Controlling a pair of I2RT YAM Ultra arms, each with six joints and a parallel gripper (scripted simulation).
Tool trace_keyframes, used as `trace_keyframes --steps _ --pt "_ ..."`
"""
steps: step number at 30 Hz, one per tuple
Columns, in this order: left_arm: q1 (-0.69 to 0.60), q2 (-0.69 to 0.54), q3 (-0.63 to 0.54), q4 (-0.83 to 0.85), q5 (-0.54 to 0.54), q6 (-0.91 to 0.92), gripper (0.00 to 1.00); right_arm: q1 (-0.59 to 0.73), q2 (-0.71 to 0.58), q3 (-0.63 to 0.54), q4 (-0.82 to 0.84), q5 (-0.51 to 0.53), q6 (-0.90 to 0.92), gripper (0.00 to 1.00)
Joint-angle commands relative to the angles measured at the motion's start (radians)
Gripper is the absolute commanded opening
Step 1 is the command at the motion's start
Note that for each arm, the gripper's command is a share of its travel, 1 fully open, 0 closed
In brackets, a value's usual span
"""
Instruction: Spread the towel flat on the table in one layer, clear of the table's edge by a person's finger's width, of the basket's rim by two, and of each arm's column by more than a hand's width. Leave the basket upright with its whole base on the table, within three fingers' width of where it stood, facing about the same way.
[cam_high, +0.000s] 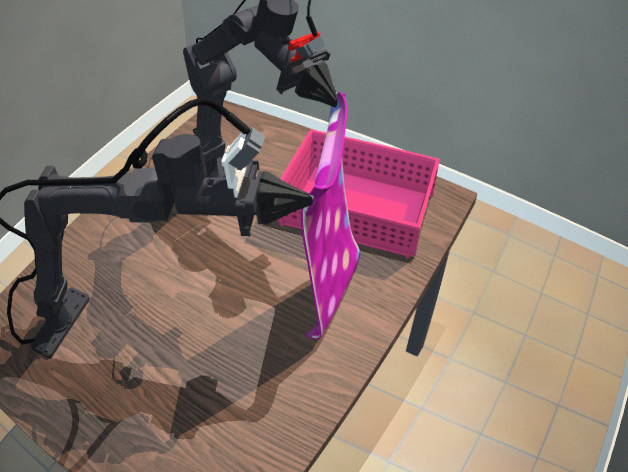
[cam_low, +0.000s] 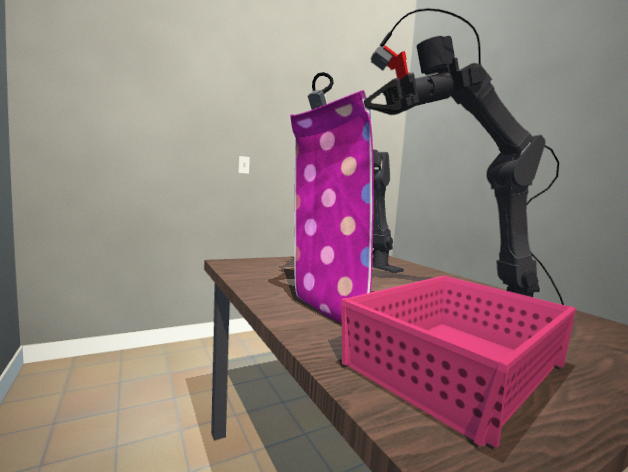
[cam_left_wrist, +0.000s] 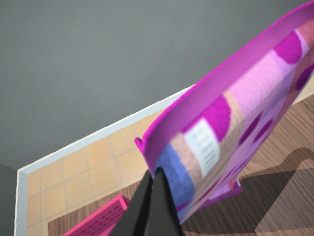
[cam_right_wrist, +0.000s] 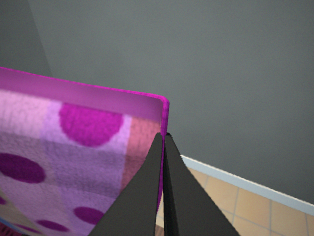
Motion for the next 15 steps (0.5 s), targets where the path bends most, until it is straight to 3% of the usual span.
trace_keyframes --steps 1,2,4,8,9,15 --pt "-0.005 -0.011 0.032 0.015 -0.012 0.002 0.00 0.002 -0.021 0.014 0.125 0.016 0.002 0.00" --pt "-0.005 -0.010 0.033 0.013 -0.012 0.002 0.00 0.002 -0.016 0.020 0.126 0.016 0.002 0.00" --pt "0.026 0.029 0.015 0.096 -0.012 0.003 0.00 -0.019 0.041 -0.013 0.307 0.015 0.001 0.00" --pt "0.017 0.041 0.032 0.092 -0.012 0.003 0.00 -0.017 0.075 0.011 0.351 0.016 0.002 0.00" --pt "0.039 0.059 0.016 0.151 -0.011 0.004 0.00 -0.027 0.126 0.018 0.455 0.013 0.003 0.00" --pt "0.049 0.099 0.043 0.191 -0.012 0.004 0.00 -0.032 0.230 0.072 0.622 0.015 0.003 0.00"
